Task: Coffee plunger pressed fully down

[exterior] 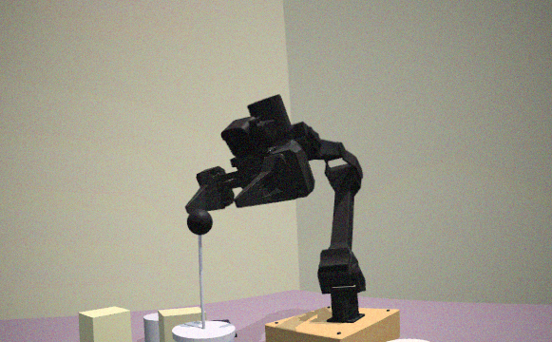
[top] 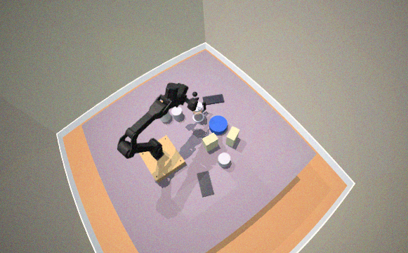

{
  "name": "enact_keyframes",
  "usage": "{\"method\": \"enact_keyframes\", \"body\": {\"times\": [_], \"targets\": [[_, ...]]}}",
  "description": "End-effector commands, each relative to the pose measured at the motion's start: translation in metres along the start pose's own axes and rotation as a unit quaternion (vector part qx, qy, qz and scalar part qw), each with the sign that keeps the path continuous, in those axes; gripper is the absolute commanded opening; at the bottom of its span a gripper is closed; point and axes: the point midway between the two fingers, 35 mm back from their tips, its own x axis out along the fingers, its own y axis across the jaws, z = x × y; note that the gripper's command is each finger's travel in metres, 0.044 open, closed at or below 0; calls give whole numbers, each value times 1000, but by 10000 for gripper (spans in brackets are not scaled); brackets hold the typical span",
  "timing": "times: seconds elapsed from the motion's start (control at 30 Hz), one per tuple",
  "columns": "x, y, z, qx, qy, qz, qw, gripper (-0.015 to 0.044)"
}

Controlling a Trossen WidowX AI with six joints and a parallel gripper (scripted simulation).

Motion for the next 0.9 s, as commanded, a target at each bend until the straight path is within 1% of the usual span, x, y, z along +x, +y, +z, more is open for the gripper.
{"method": "enact_keyframes", "body": {"times": [0.0,0.47,0.83,0.87], "targets": [[8,1,-2,-3,4,2,1000,440],[28,1,-3,-3,3,2,1000,440],[28,1,-3,-3,3,2,1000,151],[28,1,-3,-3,3,2,1000,145]]}}
